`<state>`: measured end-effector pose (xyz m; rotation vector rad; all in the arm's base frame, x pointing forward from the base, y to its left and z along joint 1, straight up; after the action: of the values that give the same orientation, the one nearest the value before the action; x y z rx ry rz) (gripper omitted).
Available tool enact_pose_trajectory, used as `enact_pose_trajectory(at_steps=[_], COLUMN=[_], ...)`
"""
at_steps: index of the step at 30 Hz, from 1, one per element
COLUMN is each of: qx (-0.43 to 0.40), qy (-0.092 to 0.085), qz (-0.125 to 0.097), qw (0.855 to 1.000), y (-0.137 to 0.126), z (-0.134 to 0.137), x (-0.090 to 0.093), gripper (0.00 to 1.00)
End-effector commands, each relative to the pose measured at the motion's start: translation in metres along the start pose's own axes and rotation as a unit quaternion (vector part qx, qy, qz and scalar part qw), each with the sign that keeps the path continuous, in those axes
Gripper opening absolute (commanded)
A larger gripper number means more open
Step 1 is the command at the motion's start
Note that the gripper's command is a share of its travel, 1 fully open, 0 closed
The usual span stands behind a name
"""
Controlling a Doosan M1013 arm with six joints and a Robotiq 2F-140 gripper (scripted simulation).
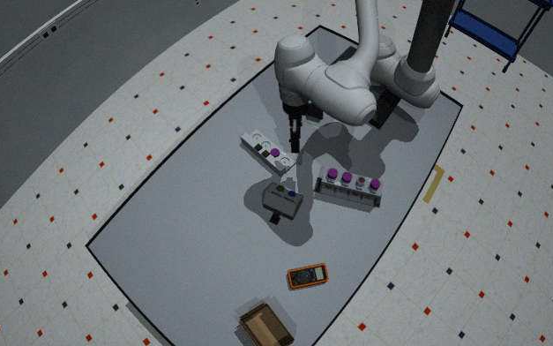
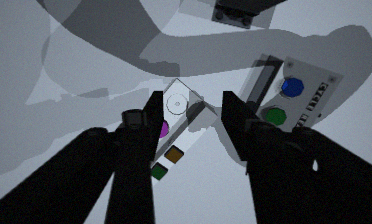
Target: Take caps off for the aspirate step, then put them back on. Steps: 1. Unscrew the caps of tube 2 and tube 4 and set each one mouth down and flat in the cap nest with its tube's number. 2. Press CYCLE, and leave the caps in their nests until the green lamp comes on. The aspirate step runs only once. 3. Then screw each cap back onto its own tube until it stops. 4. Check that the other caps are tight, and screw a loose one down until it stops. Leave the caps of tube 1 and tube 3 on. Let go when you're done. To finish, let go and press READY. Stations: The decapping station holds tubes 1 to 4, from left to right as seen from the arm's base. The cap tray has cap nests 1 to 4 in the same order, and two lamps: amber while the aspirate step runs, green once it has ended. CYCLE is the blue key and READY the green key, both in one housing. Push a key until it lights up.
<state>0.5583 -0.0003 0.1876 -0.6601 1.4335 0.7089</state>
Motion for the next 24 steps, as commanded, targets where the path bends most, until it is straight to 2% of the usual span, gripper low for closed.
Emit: enact_pose_trajectory(at_steps=[1, 4, 6, 8, 12, 21, 24], qx=[0.138, 0.205, 0.205, 0.288, 0.354, 0.354, 0.354], qy=[0.016, 0.015, 0.015, 0.014, 0.014, 0.014, 0.014], qz=[-0.011, -0.012, -0.012, -0.014, -0.015, -0.015, -0.015], qw=[0.990, 0.979, 0.979, 0.957, 0.935, 0.935, 0.935], y=[0.018, 0.027, 0.027, 0.039, 0.057, 0.101, 0.107], z=[0.020, 0.030, 0.030, 0.042, 0.060, 0.105, 0.111], x=[0.000, 0.001, 0.001, 0.002, 0.003, 0.005, 0.005], gripper=[0.41, 0.41, 0.41, 0.41, 0.41, 0.41, 0.41])
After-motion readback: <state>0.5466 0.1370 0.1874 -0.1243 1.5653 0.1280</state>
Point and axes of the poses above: the point where the finger pads meet when closed, its own x axis out along the fingers, its own z axis across the jaws, y = z × x, the point moved 4 cm from there along -x, back along the fingers, and after that the axes turned 15 degrees about -x, right-handed, at the moved point
